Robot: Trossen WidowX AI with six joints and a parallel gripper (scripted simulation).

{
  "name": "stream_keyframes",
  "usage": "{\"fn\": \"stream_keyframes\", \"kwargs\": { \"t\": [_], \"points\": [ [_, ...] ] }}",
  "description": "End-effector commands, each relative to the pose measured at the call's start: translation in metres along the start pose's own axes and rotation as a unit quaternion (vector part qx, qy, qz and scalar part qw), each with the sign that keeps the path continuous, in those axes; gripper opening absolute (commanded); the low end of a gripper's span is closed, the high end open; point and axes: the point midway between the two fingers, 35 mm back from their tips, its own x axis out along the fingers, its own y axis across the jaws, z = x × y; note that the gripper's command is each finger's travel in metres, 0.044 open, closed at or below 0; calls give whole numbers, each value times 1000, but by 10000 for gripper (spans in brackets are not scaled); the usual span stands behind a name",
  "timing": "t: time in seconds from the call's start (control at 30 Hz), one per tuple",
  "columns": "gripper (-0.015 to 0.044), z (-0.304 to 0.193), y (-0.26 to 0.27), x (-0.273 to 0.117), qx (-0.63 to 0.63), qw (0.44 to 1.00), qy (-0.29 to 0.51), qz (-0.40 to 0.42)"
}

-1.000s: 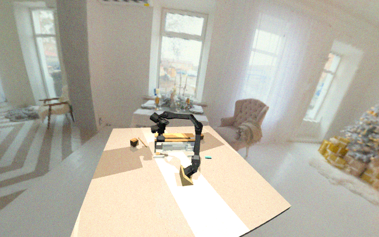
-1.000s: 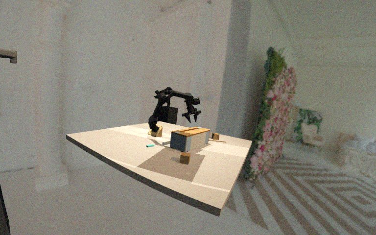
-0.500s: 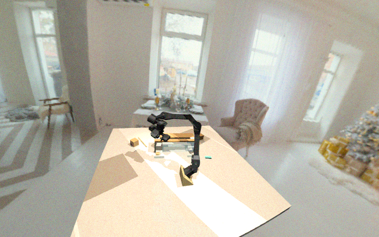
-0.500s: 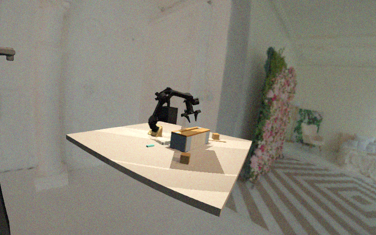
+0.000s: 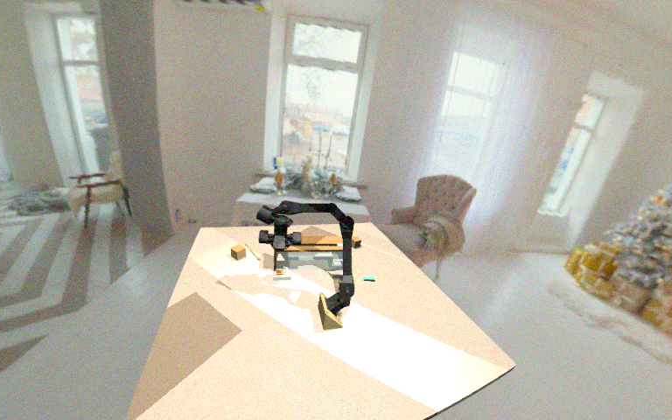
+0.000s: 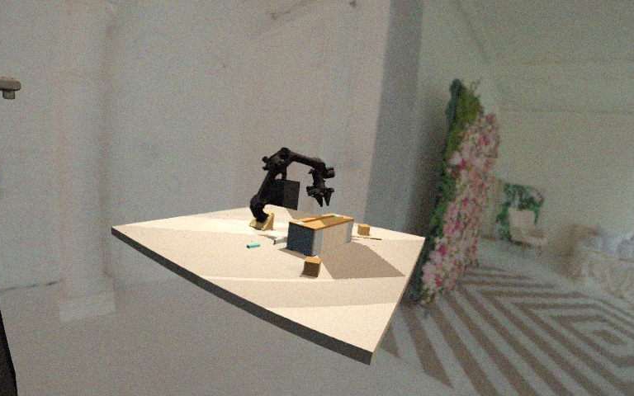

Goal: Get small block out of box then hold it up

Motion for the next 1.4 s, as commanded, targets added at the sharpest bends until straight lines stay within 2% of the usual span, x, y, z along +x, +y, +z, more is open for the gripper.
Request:
{"fn": "stream_keyframes", "kwargs": {
  "t": [0.0, 0.13, 0.37, 1.37],
  "points": [
    [285, 1, 0, 2, -22, 1000, 2, 5],
    [285, 4, -1, 10, -22, 1000, 2, 5],
    [285, 36, 4, 87, -22, 1000, 3, 6],
    [285, 52, 5, 124, -22, 1000, 3, 7]
  ]
}}
